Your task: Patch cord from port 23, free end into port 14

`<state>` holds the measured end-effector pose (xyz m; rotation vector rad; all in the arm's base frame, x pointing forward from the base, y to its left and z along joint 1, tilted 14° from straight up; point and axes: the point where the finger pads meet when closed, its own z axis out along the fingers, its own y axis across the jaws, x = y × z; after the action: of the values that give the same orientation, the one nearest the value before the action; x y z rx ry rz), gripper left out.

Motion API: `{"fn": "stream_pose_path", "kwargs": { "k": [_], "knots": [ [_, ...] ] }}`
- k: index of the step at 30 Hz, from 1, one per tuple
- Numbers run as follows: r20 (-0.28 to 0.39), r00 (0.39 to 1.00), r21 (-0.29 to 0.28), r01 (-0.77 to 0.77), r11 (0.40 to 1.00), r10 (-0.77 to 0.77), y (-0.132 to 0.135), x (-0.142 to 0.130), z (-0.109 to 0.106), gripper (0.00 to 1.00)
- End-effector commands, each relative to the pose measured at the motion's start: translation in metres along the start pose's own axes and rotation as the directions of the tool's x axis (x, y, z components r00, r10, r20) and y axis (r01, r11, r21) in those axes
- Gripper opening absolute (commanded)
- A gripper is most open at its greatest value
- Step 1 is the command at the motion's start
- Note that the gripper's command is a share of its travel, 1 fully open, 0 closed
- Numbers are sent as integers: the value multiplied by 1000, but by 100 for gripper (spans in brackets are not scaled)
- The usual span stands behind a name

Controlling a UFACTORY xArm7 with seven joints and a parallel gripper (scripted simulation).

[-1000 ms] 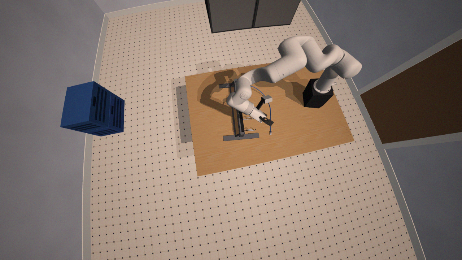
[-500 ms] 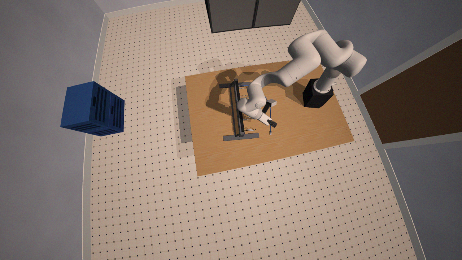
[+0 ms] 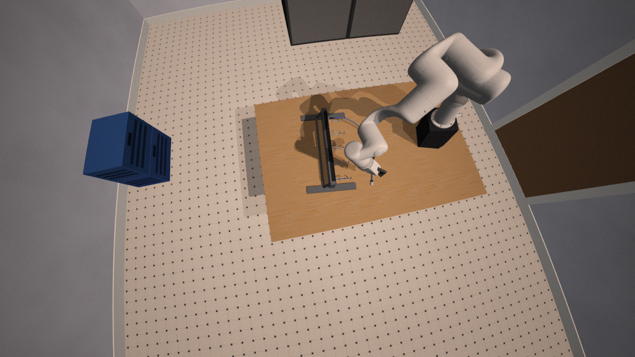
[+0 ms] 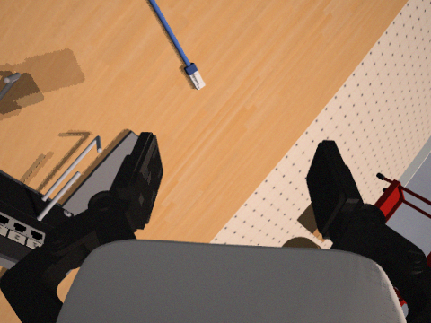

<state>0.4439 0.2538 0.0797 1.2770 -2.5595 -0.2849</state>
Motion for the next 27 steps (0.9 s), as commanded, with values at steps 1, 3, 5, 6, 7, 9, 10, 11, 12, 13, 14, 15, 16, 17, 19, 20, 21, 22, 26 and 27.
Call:
{"fn": "stream_pose_path", "kwargs": {
  "k": [1,3,5,6,7,9,10,11,12,13,14,15,16,17,19,20,21,22,26,27],
  "knots": [
    [37,998,83,47,995,-50,-2,-2,13,100],
    [44,995,131,85,988,-91,-3,-2,23,100],
    [48,991,178,116,977,-127,-4,-2,33,100],
    [48,991,178,116,977,-127,-4,-2,33,100],
    [50,985,221,148,964,-163,-5,-2,42,100],
    [50,985,221,148,964,-163,-5,-2,42,100],
    [50,985,221,148,964,-163,-5,-2,42,100],
    [51,979,263,177,949,-197,-5,-2,51,100],
    [50,973,301,202,932,-227,-6,-2,60,100],
    [50,973,301,202,932,-227,-6,-2,60,100],
    [50,973,301,202,932,-227,-6,-2,60,100],
    [48,965,337,228,914,-258,-7,-2,67,100],
    [48,965,337,228,914,-258,-7,-2,67,100],
    [46,957,369,249,895,-285,-7,-2,75,100],
    [42,950,400,267,877,-309,-8,-2,82,100],
    [42,950,400,267,877,-309,-8,-2,82,100],
    [38,943,426,284,859,-331,-9,-2,88,100],
    [38,943,426,284,859,-331,-9,-2,88,100],
    [30,929,470,312,826,-369,-9,-2,98,100],
    [30,929,470,312,826,-369,-9,-2,98,100]
  ]
}}
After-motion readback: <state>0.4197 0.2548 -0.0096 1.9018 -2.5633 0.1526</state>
